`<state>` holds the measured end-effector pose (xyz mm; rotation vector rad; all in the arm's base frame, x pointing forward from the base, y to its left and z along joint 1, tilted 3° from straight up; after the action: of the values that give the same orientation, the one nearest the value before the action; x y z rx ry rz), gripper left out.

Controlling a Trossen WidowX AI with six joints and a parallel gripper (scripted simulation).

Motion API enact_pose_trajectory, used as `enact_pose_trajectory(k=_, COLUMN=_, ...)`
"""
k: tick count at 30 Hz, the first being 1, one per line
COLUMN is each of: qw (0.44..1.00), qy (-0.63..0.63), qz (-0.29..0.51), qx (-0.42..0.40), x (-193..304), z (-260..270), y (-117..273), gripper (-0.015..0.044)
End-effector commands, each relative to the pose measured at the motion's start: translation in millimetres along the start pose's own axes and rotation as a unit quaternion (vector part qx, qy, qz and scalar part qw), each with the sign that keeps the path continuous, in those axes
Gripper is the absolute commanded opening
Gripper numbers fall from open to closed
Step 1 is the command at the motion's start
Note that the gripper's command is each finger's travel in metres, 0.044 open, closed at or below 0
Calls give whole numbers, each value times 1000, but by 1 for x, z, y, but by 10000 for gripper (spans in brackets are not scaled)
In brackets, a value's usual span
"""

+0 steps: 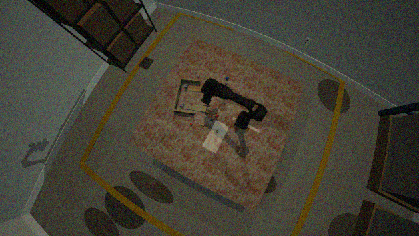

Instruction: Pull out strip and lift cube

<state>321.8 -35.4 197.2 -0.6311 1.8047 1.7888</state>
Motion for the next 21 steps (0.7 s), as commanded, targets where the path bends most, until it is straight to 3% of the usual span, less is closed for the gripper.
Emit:
enact_pose_trajectory(k=1, qw=997, qy=33, qz=75, qx=6, x=-16, z=-17, y=-25, gripper=59)
enact_pose_trajectory(k=4, qw=990, qy=56, qz=131, qx=2, x=-23, z=-30, y=-45, gripper=0)
enact_pose_trajectory(k=14, qw=943, qy=120, qz=307, qx=-51, x=-18, z=-77, y=-120, gripper=0)
enact_pose_trajectory(k=21, qw=938, qy=124, qz=318, qx=-56, x=-17, z=-84, y=-126, gripper=0)
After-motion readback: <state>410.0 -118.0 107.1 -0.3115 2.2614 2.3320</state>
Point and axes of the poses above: the point midway between the two fingers, 35 mm back from their tips, its own y axis back along the fingers, its own z axis across the jaws, x = y × z, the point moved 4 cm from there along y, back along the fingers, and after that the axes turned 7 degrees about -y, right-handed, at the moved point
